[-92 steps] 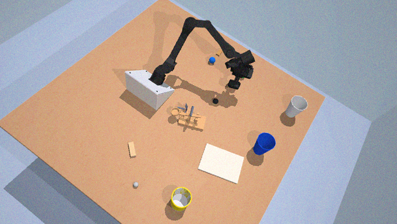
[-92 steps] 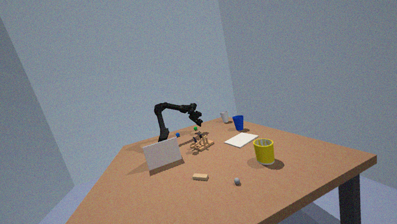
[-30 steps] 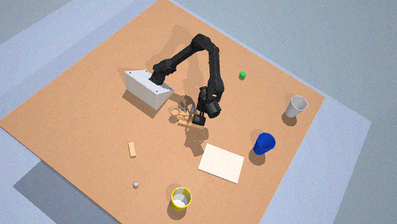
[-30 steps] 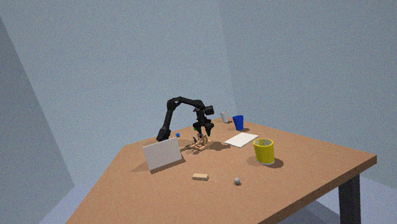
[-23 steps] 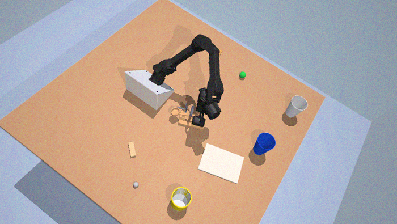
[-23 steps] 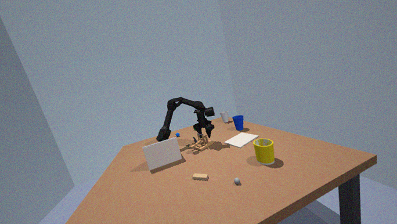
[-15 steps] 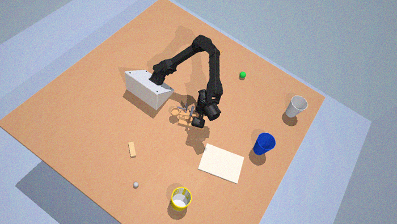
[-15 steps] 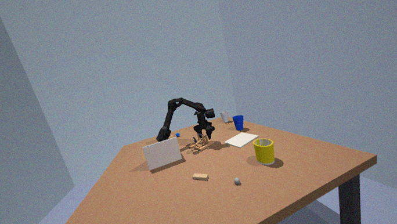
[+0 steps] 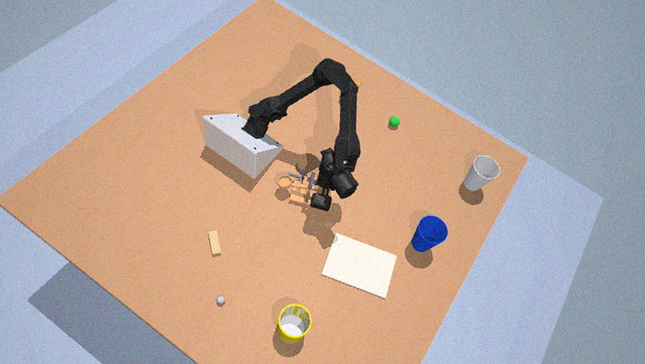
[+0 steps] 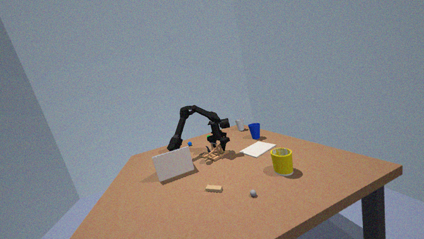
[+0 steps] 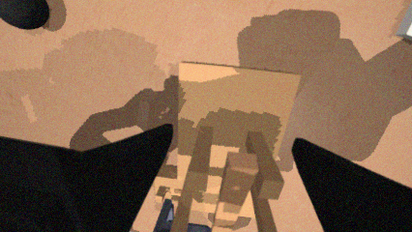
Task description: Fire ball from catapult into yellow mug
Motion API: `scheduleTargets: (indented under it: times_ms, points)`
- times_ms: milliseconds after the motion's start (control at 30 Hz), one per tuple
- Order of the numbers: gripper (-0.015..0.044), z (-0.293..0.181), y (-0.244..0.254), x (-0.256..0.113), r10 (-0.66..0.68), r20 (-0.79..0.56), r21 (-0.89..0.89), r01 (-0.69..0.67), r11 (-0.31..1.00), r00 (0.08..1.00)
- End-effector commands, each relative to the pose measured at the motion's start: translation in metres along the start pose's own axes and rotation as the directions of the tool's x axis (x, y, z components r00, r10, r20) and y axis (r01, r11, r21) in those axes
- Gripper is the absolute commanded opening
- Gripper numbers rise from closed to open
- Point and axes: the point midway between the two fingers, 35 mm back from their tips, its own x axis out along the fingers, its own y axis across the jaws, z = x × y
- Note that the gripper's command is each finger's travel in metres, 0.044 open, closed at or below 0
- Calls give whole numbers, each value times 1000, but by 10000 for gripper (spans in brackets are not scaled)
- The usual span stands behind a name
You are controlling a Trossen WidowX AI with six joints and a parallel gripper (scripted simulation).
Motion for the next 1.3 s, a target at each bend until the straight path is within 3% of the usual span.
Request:
scheduleTargets:
  times_ms: [0,233,433,533,767,1267]
  points:
    - [309,0,0,-1,0,0,0,0,1000,1000]
    - [125,0,0,-1,0,0,0,0,1000,1000]
    - [65,0,0,-3,0,0,0,0,1000,1000]
    - [0,0,-1,-39,-1,-1,1,1,1000,1000]
    - [0,-3,-7,-51,-3,-2,22,3,1000,1000]
    - [0,-92,-149,-52,-13,-2,482,13,876,1000]
